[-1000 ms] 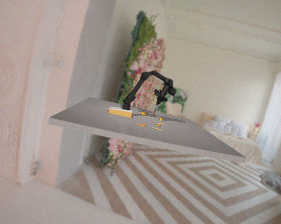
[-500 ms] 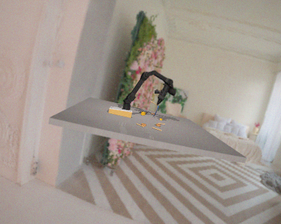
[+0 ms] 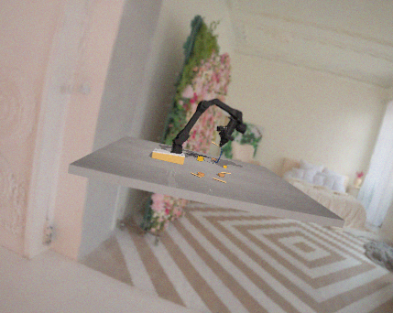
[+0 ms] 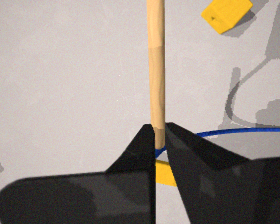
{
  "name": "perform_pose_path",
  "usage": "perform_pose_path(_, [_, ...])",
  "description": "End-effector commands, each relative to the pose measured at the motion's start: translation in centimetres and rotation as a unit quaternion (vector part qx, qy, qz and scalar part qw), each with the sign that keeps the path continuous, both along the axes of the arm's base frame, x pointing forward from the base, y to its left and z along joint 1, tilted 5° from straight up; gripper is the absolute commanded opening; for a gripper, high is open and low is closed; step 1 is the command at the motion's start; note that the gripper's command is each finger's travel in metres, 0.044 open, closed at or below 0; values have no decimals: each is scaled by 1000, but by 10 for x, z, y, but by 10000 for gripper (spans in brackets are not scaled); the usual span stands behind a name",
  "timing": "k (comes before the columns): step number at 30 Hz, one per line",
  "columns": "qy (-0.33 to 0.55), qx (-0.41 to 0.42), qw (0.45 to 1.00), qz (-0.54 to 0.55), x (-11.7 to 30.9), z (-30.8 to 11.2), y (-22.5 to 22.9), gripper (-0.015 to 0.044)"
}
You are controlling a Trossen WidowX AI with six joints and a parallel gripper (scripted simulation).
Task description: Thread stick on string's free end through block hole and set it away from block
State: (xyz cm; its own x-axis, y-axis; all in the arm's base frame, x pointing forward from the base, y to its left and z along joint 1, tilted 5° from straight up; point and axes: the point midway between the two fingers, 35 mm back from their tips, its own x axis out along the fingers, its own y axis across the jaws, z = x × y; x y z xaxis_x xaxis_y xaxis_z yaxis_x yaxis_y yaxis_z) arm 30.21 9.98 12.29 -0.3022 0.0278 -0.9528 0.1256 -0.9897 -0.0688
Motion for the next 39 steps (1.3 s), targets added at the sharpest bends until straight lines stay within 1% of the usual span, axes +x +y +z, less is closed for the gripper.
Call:
perform_pose_path(1, [6,0,998,-56,4,0,-1,0])
perform_pose_path(7, [19,-3,984,-179,13,-1,-2,0])
perform_pose_path(15, [22,-4,978,-205,15,-1,-2,0])
perform_pose_path(26, [39,-9,919,-393,28,-1,-3,0])
perform_pose_path(39, [31,-13,922,-385,27,-5,-2,0])
